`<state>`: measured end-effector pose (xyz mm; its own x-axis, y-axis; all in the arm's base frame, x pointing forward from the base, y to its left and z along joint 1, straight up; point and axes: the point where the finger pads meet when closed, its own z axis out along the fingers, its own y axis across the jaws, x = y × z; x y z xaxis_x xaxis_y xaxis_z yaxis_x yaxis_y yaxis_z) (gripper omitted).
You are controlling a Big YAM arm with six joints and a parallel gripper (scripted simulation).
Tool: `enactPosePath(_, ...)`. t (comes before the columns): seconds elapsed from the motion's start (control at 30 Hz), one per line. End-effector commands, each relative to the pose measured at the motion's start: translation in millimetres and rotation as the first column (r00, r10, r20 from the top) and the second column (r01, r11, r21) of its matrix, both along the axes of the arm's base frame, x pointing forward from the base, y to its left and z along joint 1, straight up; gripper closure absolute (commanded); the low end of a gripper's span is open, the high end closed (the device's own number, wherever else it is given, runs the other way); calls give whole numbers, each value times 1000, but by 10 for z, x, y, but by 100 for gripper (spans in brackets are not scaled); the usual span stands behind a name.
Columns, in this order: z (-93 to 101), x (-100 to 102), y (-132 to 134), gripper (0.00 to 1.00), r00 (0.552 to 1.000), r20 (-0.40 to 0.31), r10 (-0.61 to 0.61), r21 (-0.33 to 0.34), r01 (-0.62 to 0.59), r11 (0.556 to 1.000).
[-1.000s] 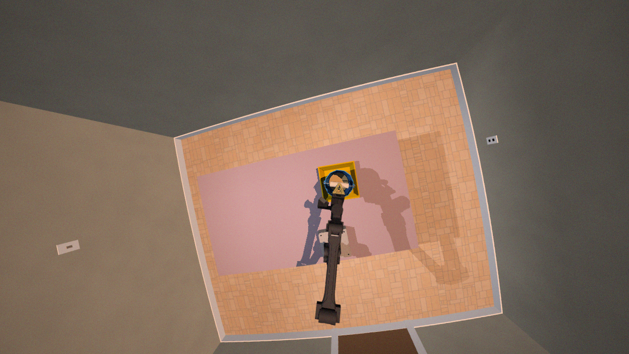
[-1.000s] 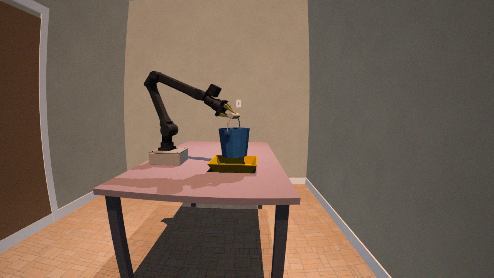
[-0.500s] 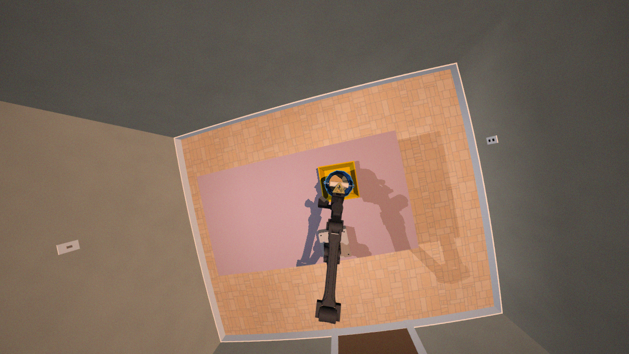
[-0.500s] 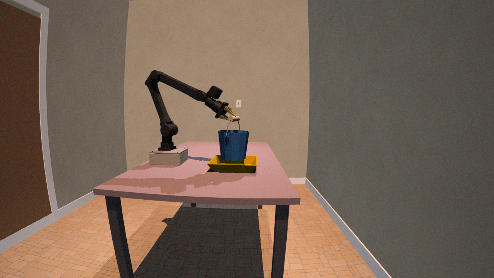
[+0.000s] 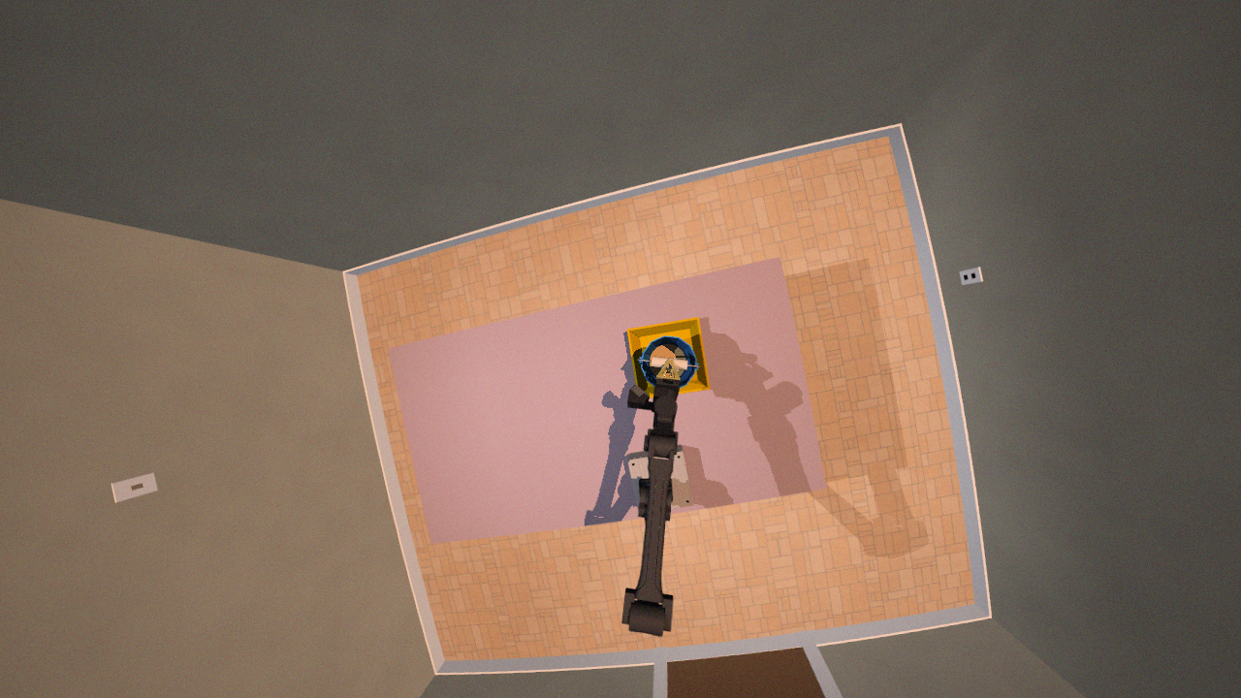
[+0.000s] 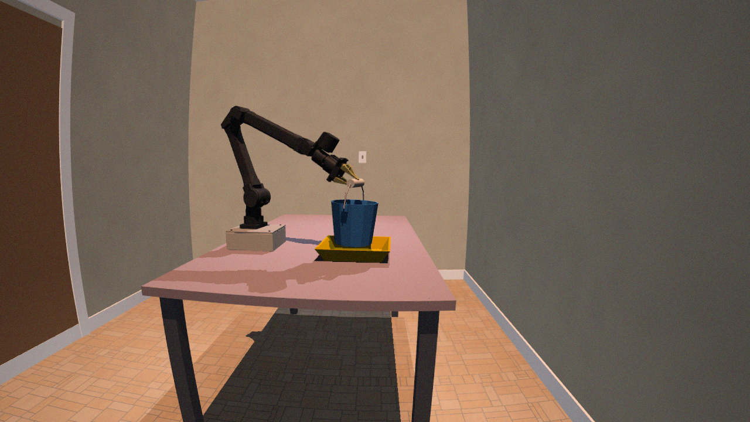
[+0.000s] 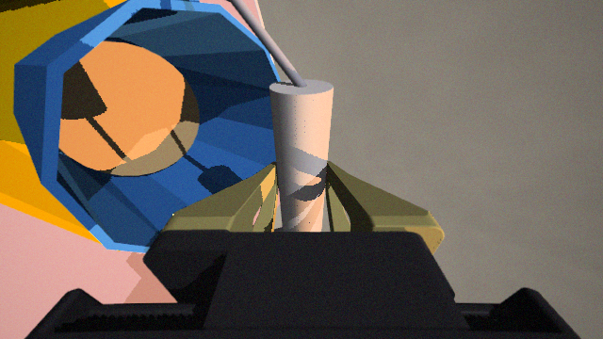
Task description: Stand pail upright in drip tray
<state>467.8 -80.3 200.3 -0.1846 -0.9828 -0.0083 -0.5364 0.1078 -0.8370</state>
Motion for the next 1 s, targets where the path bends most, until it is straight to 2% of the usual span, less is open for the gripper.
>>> enactPosePath(0.0,474,159,19,79,993,114,3,-8,-2,1000)
enactPosePath(0.97,325,264,-3,79,994,107,3,-7,-3,1000)
